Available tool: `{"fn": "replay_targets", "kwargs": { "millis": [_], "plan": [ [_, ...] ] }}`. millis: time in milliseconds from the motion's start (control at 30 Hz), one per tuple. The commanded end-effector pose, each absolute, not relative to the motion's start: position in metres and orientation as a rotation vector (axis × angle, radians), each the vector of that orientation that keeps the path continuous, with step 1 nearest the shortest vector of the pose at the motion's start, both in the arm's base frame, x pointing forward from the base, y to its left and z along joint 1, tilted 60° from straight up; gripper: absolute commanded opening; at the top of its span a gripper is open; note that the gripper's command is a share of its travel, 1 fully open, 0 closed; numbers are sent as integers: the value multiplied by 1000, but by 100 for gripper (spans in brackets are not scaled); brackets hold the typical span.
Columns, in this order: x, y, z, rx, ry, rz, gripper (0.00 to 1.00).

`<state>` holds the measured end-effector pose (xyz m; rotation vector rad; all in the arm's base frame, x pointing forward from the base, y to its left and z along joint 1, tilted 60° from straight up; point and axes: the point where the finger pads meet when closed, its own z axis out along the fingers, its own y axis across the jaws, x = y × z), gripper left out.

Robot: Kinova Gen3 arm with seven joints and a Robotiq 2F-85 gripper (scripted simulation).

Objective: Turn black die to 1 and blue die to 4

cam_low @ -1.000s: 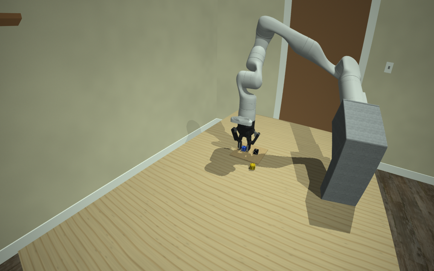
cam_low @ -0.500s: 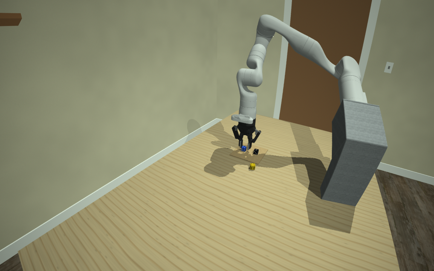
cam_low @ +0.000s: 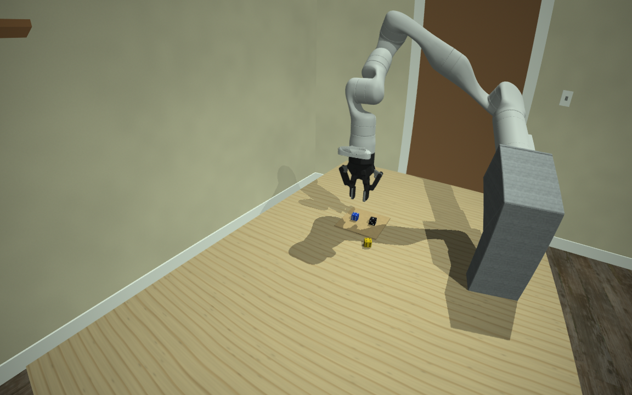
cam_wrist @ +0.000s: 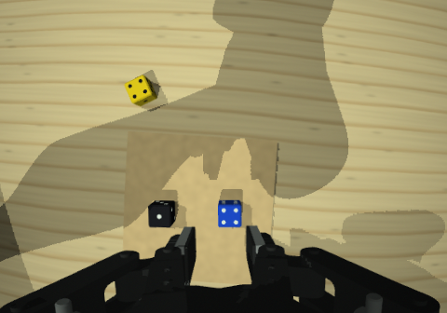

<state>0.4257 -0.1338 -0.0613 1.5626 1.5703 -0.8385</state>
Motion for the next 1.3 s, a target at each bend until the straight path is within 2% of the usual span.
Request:
{"fn": "replay_targets", "kwargs": {
  "millis": [0,200,233,1267],
  "plan": [
    [431,-120,-54,1559,1575,-815,35],
    [431,-116,-51,1559,1575,-815,35],
    [431,-116,-51,1559,1575,-815,100],
    [429,-100,-42,1559,1575,-815,100]
  ]
}}
